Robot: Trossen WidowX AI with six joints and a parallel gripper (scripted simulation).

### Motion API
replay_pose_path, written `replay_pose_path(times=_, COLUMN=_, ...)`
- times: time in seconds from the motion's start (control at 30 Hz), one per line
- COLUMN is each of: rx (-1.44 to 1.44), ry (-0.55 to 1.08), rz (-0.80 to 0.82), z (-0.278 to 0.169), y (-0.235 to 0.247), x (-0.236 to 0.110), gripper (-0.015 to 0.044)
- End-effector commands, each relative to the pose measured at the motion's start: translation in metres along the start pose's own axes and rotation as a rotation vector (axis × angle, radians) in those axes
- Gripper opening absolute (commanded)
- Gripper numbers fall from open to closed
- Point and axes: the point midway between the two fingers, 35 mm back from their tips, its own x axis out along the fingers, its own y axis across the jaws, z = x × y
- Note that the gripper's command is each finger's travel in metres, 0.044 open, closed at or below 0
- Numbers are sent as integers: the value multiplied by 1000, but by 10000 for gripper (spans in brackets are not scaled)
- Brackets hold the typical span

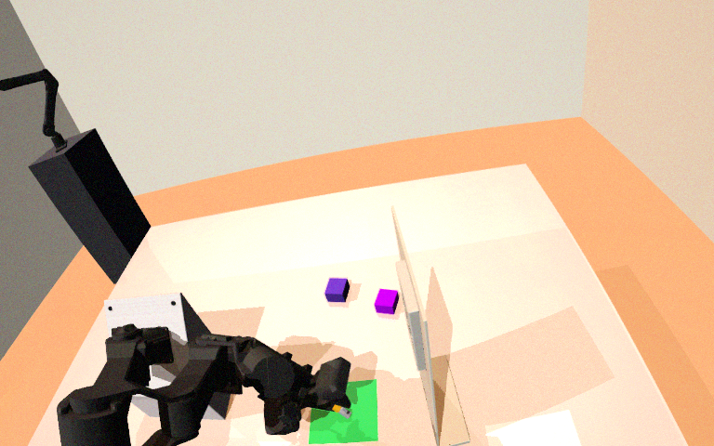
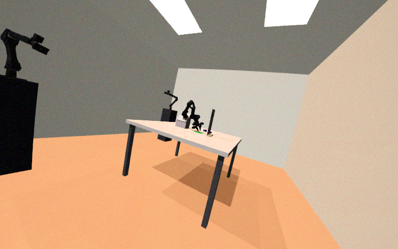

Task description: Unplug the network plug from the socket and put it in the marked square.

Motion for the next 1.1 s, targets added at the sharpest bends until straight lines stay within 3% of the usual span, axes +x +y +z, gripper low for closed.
replay_pose_path(times=0.0, rx=2, ry=-1, rz=-2, z=0, y=0, x=-4, gripper=156)
replay_pose_path(times=1.07, rx=3, ry=7, rz=-5, z=-3, y=7, x=-30, gripper=156)
